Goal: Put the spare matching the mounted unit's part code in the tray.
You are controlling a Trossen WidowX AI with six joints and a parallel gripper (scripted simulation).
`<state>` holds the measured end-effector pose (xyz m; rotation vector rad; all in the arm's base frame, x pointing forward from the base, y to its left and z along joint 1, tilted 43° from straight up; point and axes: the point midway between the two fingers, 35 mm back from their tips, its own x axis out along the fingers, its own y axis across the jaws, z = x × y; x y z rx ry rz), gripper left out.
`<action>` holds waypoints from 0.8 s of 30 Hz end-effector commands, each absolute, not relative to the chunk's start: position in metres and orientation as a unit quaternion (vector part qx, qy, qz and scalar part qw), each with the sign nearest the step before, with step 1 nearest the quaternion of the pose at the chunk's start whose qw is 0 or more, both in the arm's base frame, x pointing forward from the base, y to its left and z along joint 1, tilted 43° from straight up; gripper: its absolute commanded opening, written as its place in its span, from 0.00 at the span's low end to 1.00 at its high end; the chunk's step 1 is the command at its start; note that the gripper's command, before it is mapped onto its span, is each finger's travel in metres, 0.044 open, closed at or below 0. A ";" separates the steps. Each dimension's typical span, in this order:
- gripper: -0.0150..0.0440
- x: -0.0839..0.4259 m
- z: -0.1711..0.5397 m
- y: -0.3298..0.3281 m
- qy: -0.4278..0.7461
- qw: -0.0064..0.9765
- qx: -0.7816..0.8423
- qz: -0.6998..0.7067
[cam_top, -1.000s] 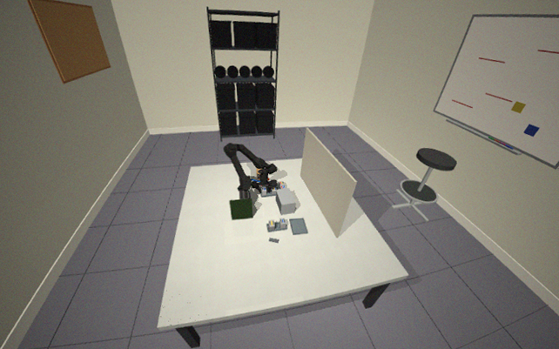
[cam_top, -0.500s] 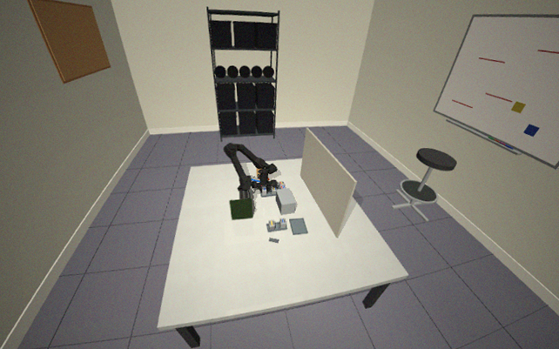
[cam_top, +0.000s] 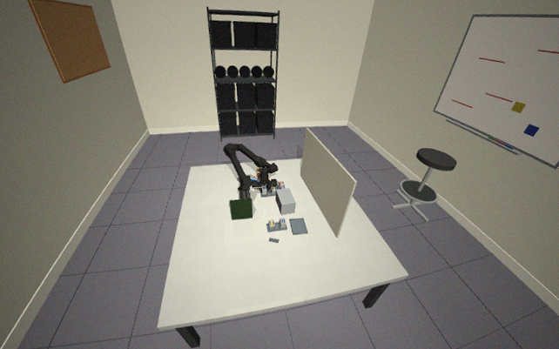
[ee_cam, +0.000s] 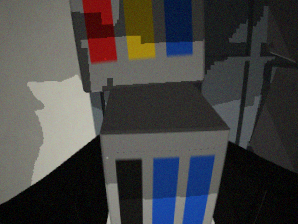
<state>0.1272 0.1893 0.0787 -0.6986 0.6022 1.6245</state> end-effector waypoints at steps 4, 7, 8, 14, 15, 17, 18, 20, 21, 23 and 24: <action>0.25 0.134 0.099 0.171 0.257 0.596 -0.304 0.698; 0.25 0.135 0.109 0.162 0.257 0.596 -0.304 0.698; 0.25 0.135 0.112 0.159 0.257 0.596 -0.303 0.698; 0.25 0.134 0.129 0.144 0.256 0.598 -0.300 0.698; 0.25 0.134 0.130 0.144 0.256 0.598 -0.300 0.698; 0.25 0.134 0.130 0.144 0.256 0.598 -0.300 0.698; 0.25 0.134 0.130 0.144 0.256 0.598 -0.300 0.698; 0.25 0.134 0.127 0.144 0.259 0.598 -0.300 0.697; 0.25 0.135 0.128 0.143 0.260 0.597 -0.301 0.696; 0.25 0.137 0.132 0.138 0.261 0.597 -0.302 0.696; 0.25 0.138 0.134 0.135 0.262 0.597 -0.303 0.695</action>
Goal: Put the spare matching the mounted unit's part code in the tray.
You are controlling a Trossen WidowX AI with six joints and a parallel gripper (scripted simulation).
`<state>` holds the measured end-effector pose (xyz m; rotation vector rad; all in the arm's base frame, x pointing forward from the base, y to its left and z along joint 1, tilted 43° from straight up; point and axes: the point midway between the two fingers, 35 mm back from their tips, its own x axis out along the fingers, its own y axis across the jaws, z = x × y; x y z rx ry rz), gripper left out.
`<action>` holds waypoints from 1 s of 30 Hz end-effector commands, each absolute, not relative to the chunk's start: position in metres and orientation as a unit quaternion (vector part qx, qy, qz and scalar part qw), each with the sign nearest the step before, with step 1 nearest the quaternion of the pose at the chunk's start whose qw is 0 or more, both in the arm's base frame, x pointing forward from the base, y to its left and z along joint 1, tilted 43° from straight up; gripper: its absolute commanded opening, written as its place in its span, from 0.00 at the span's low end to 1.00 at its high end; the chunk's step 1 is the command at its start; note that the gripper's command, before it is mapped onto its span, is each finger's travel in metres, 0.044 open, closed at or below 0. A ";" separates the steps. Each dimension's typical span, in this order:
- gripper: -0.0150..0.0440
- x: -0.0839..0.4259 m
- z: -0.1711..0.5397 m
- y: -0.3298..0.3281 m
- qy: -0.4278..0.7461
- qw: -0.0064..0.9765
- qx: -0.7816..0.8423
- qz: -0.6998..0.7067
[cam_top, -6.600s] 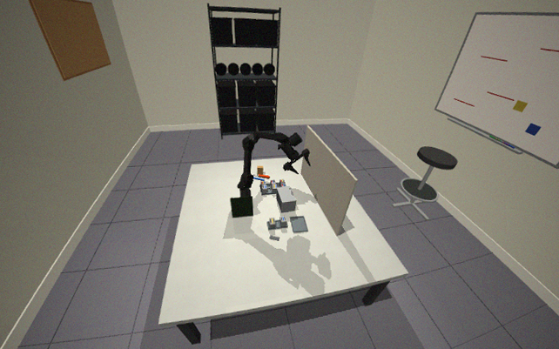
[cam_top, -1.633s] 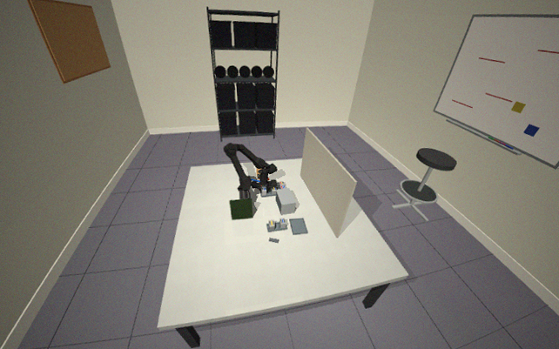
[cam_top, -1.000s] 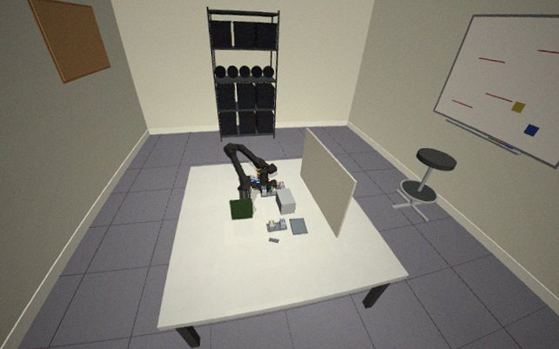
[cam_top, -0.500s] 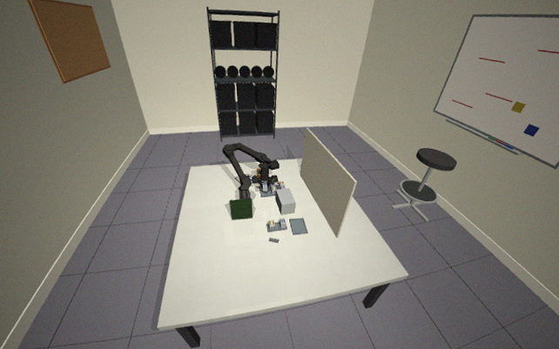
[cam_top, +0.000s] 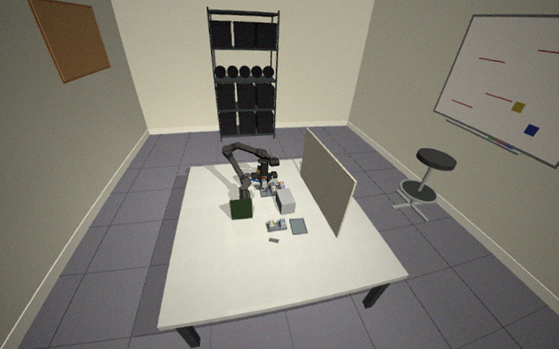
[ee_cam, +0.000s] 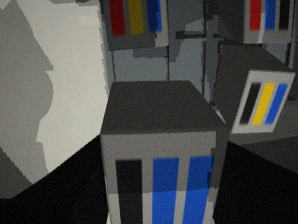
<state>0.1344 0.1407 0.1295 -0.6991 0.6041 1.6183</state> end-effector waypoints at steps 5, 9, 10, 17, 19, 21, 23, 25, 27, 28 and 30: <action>0.25 0.142 0.145 0.121 0.263 0.596 -0.305 0.695; 0.25 0.144 0.154 0.110 0.263 0.595 -0.305 0.695; 0.25 0.145 0.157 0.107 0.263 0.595 -0.305 0.695; 0.25 0.146 0.174 0.090 0.259 0.597 -0.300 0.698; 0.25 0.146 0.176 0.088 0.258 0.597 -0.300 0.698; 0.25 0.148 0.176 0.087 0.258 0.597 -0.300 0.698; 0.25 0.156 0.176 0.085 0.259 0.597 -0.301 0.697; 0.25 0.164 0.176 0.082 0.260 0.597 -0.301 0.696; 0.25 0.172 0.176 0.078 0.260 0.598 -0.302 0.695; 0.25 0.176 0.175 0.077 0.261 0.598 -0.302 0.695; 0.25 0.184 0.174 0.073 0.261 0.598 -0.304 0.694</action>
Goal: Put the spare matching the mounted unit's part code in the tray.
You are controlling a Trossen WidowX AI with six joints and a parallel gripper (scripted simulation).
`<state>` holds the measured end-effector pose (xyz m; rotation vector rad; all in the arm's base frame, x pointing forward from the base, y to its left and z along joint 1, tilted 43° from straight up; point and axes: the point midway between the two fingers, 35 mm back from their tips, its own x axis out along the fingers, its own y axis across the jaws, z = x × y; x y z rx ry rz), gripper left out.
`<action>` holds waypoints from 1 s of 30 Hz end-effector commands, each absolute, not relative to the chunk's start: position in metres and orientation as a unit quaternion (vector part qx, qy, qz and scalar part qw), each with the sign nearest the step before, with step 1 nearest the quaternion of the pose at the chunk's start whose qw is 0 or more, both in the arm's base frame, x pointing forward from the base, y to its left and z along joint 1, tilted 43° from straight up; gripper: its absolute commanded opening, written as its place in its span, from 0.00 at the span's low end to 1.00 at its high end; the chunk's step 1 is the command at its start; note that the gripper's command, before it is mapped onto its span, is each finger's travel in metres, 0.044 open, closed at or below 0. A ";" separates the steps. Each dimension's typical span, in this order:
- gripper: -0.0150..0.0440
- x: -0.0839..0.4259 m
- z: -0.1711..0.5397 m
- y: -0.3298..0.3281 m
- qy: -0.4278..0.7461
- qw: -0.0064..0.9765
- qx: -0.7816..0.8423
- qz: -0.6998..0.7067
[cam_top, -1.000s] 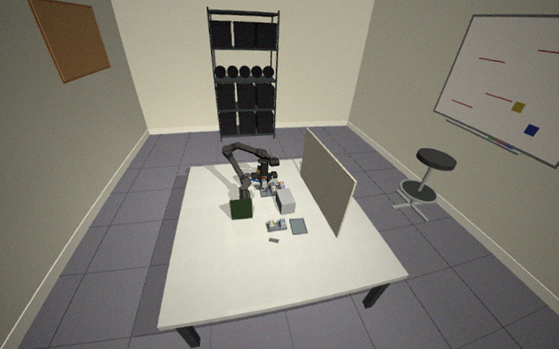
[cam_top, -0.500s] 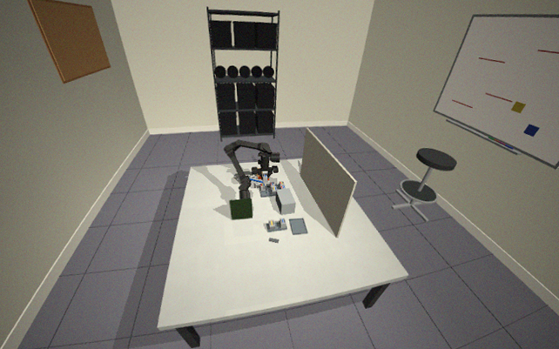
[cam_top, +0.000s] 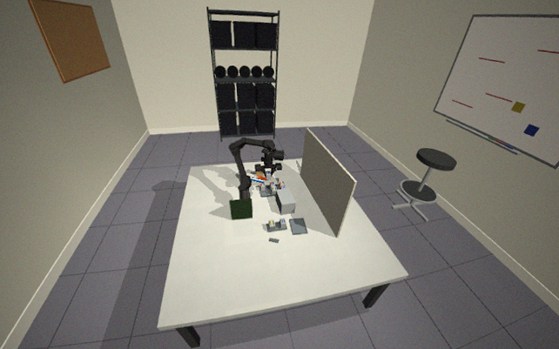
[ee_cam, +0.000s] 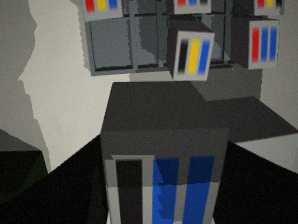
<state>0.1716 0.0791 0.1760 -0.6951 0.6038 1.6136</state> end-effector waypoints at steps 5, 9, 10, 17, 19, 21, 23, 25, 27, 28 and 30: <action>0.25 0.205 0.169 0.062 0.263 0.598 -0.309 0.691; 0.25 0.221 0.164 0.053 0.265 0.598 -0.314 0.688; 0.25 0.225 0.162 0.050 0.267 0.598 -0.315 0.687; 0.25 0.251 0.147 0.031 0.278 0.597 -0.324 0.680; 0.25 0.257 0.143 0.026 0.279 0.596 -0.324 0.679; 0.25 0.264 0.140 0.022 0.279 0.596 -0.324 0.679; 0.25 0.271 0.136 0.017 0.279 0.596 -0.324 0.680; 0.25 0.277 0.132 0.012 0.279 0.596 -0.324 0.680; 0.25 0.284 0.128 0.006 0.279 0.596 -0.324 0.680; 0.25 0.287 0.126 0.004 0.279 0.596 -0.324 0.680; 0.25 0.293 0.121 -0.002 0.278 0.595 -0.323 0.681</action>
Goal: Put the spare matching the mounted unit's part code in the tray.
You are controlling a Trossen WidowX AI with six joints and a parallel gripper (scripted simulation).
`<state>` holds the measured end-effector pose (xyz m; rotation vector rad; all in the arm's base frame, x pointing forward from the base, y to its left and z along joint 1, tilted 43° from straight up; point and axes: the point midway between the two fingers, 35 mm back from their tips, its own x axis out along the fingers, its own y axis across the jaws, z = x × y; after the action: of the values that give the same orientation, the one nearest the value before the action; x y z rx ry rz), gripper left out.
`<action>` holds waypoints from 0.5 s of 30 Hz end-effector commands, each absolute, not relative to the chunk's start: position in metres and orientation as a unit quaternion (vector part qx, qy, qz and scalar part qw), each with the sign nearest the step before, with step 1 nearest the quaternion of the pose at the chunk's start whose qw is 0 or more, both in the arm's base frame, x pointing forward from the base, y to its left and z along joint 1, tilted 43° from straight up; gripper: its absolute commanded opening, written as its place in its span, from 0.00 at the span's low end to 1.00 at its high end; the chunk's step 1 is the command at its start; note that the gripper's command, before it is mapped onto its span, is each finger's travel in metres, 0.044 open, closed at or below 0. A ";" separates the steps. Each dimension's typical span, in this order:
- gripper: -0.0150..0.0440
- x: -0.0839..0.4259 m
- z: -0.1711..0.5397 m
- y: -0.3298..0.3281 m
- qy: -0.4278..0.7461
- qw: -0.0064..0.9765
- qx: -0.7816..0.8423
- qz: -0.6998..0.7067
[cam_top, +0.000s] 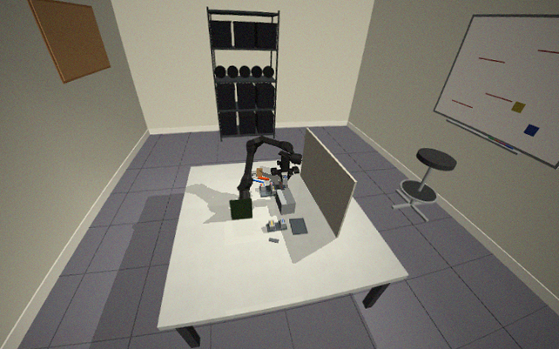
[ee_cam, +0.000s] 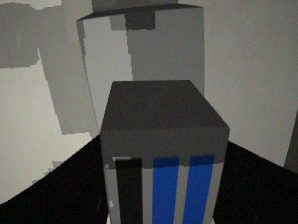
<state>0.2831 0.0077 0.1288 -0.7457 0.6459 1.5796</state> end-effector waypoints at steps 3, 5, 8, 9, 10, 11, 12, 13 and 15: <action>0.25 0.302 0.113 -0.010 0.278 0.595 -0.323 0.681; 0.25 0.308 0.108 -0.015 0.277 0.595 -0.323 0.682; 0.25 0.316 0.100 -0.024 0.277 0.595 -0.322 0.682; 0.25 0.318 0.097 -0.027 0.276 0.595 -0.322 0.683; 0.25 0.321 0.094 -0.029 0.276 0.595 -0.322 0.683; 0.25 0.323 0.091 -0.032 0.276 0.595 -0.322 0.683; 0.25 0.326 0.087 -0.035 0.276 0.595 -0.322 0.683; 0.25 0.328 0.084 -0.038 0.275 0.595 -0.321 0.683; 0.25 0.333 0.078 -0.044 0.275 0.595 -0.321 0.684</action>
<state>0.3254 -0.0339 0.0885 -0.7411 0.6389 1.5867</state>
